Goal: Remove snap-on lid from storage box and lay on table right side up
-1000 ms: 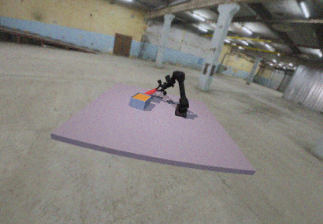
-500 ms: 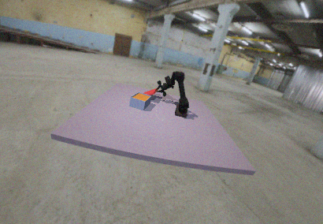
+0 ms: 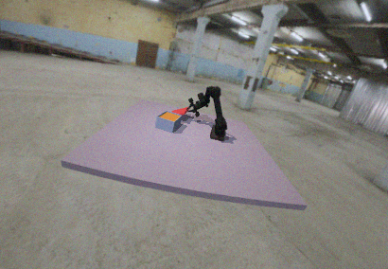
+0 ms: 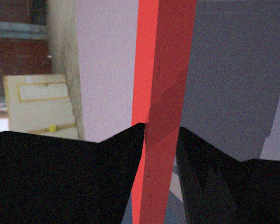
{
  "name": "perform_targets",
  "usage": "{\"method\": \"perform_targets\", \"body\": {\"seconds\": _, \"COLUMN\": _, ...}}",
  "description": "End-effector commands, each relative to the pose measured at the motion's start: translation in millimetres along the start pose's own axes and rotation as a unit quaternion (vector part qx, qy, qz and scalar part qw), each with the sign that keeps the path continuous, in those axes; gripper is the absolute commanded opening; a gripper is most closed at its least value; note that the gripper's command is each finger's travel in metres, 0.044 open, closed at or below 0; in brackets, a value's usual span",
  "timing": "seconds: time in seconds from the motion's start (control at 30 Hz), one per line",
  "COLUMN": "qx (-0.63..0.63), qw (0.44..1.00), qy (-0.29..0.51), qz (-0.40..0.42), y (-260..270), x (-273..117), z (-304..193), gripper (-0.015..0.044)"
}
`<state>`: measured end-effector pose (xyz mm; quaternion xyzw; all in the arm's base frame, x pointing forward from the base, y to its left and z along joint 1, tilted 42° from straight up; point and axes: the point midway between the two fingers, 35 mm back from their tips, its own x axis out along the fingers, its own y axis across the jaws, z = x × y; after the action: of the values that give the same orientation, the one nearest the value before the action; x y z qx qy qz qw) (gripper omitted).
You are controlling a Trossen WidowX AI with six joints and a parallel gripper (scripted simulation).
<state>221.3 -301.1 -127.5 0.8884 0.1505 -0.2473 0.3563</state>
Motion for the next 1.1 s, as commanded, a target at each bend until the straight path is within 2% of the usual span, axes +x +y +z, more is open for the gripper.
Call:
{"method": "perform_targets", "body": {"seconds": 0.0, "qx": 0.013, "qw": 1.0, "qy": 0.005, "qz": -0.015, "y": -16, "x": 8, "z": -4, "gripper": 0.0}}
{"method": "perform_targets", "body": {"seconds": 0.93, "qx": 0.013, "qw": 1.0, "qy": 0.005, "qz": -0.015, "y": -33, "x": 21, "z": -5, "gripper": 0.0}}
{"method": "perform_targets", "body": {"seconds": 1.07, "qx": 0.013, "qw": 1.0, "qy": 0.005, "qz": -0.015, "y": -19, "x": 16, "z": -3, "gripper": 0.0105}}
